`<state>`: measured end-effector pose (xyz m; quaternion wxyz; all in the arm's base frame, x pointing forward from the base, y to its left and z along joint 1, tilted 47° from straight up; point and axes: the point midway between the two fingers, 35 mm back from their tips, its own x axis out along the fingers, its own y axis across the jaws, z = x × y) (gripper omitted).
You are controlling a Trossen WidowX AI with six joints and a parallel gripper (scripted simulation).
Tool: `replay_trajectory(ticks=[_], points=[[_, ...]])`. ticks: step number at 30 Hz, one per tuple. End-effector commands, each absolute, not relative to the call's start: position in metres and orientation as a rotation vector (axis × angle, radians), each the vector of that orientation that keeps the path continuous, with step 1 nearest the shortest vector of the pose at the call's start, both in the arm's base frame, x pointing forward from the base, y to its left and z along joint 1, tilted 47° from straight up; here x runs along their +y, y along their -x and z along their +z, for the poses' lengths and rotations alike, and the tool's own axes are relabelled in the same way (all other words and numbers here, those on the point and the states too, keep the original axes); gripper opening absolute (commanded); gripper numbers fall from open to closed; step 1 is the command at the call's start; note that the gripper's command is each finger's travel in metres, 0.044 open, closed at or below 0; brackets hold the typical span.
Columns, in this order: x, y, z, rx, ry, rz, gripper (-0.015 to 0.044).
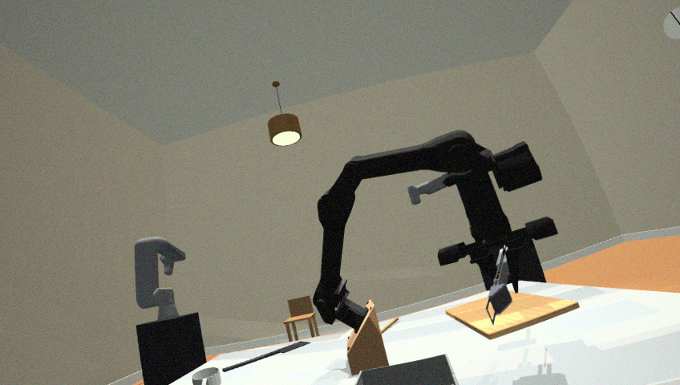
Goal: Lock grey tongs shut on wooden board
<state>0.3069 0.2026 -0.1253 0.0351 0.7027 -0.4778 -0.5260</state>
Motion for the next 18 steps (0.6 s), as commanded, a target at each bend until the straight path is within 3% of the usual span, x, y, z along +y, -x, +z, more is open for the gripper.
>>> replay_trajectory(ticks=[1,18], points=[[0.209,-0.302,-0.131,-1.272,-2.063,-1.68,-0.015],[0.222,-0.284,-0.149,-0.608,-1.66,-1.776,-0.015]])
